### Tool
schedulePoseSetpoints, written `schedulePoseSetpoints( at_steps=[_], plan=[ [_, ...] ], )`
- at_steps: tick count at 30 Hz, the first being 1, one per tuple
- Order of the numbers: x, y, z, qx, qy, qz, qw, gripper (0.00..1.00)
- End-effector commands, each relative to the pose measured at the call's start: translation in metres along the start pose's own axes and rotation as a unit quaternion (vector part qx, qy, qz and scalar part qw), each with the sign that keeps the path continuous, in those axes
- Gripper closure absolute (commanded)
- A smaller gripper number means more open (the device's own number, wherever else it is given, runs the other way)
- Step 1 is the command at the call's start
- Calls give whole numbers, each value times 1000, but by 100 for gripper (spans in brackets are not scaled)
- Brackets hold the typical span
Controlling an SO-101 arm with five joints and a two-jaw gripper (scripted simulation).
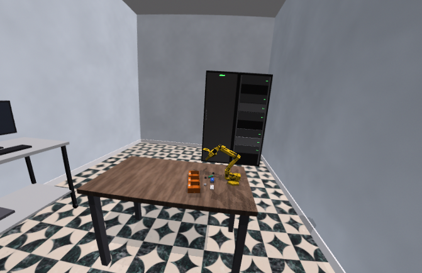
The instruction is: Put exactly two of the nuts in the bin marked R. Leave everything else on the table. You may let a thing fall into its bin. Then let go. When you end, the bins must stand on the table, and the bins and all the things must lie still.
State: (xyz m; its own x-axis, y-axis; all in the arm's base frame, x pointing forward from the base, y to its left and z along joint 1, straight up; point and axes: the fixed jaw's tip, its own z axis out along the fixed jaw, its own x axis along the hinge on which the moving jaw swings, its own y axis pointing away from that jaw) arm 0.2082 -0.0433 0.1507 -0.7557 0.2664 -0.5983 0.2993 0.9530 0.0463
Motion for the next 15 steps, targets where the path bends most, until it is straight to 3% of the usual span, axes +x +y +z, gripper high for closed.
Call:
schedulePoseSetpoints(
  at_steps=[1,3,4,15],
  plan=[
    [-3,0,-3,-1,-18,-20,1000,0],
    [-3,0,-3,-1,-18,-20,1000,0],
    [2,0,1,0,2,-16,1000,0],
    [8,-1,5,0,10,-67,998,0]
  ],
)
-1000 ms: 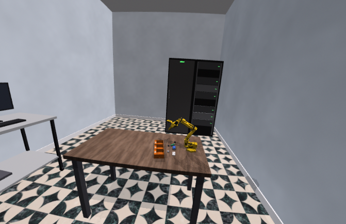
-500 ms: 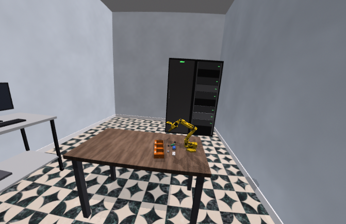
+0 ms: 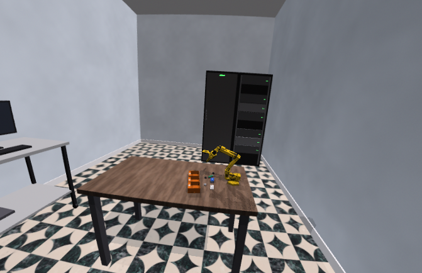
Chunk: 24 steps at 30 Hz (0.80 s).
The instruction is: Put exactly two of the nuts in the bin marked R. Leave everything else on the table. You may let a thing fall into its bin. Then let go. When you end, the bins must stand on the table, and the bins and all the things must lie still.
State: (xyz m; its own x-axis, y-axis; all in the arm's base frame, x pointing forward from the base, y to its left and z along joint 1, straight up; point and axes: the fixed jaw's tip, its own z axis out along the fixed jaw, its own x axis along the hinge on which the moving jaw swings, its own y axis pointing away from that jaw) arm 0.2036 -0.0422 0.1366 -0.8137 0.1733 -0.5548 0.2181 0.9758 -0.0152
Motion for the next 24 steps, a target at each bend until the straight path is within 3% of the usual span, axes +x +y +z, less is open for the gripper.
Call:
schedulePoseSetpoints(
  at_steps=[1,5,6,22,24],
  plan=[
    [-3,0,-3,0,-17,-20,1000,0],
    [-2,0,-2,0,-16,-29,999,0],
    [3,0,2,-1,4,-26,1000,0],
    [9,0,6,-1,9,-91,996,0],
    [15,0,10,-4,29,-92,995,0]
  ],
)
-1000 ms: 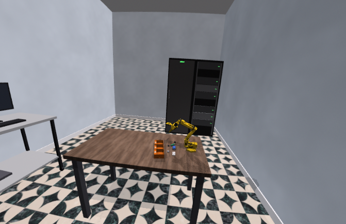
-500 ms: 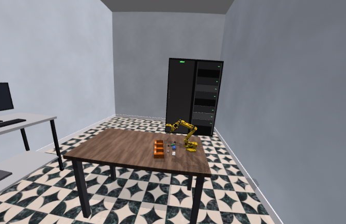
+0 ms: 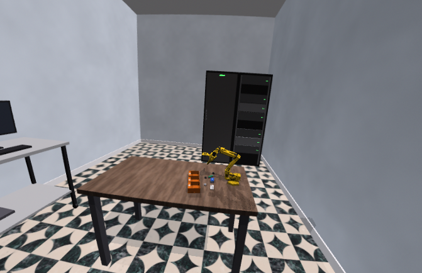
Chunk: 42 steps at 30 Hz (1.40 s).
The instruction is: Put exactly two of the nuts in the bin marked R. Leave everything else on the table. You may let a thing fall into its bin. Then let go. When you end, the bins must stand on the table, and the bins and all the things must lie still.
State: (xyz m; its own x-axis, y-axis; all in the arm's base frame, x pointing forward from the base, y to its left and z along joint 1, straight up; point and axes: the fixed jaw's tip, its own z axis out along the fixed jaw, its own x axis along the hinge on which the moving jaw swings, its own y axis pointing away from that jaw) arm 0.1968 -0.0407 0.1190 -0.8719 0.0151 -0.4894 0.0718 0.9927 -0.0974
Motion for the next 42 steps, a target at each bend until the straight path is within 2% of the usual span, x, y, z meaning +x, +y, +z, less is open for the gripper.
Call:
schedulePoseSetpoints(
  at_steps=[1,15,16,32,33,42],
  plan=[
    [0,0,-1,0,-4,-12,1000,0],
    [4,1,2,0,-2,-68,998,0],
    [9,1,6,-5,16,-64,998,0],
    [12,2,8,-5,14,-129,992,0],
    [17,3,10,-11,32,-125,992,0],
    [16,2,7,-12,29,-167,985,0]
  ],
)
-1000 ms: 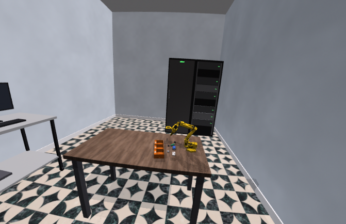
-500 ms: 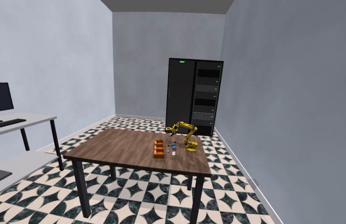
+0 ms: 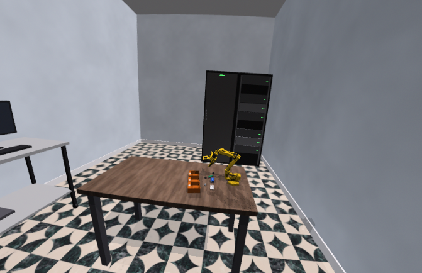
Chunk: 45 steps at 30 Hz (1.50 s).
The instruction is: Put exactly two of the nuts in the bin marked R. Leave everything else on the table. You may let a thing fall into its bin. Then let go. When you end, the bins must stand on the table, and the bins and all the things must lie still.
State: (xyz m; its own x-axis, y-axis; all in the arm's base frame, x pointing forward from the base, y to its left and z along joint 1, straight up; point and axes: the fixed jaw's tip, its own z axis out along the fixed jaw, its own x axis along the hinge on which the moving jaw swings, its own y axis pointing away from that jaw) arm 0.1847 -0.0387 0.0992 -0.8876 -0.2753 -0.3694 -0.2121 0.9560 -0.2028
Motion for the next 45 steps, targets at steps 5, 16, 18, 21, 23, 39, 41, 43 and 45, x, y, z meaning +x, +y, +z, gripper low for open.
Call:
schedulePoseSetpoints(
  at_steps=[5,16,18,21,23,39,41,43,45],
  plan=[
    [-4,-2,-7,6,-12,-39,999,0],
    [1,0,-6,-1,1,-72,997,0],
    [1,0,-7,-1,1,-81,997,0],
    [0,-1,-8,0,0,-95,995,0],
    [0,-1,-9,0,-1,-100,995,0],
    [4,0,-10,-6,7,-161,987,0],
    [4,0,-10,-6,7,-161,987,0],
    [9,3,-6,-16,20,-161,987,0],
    [8,3,-7,-15,19,-169,985,0]
  ],
)
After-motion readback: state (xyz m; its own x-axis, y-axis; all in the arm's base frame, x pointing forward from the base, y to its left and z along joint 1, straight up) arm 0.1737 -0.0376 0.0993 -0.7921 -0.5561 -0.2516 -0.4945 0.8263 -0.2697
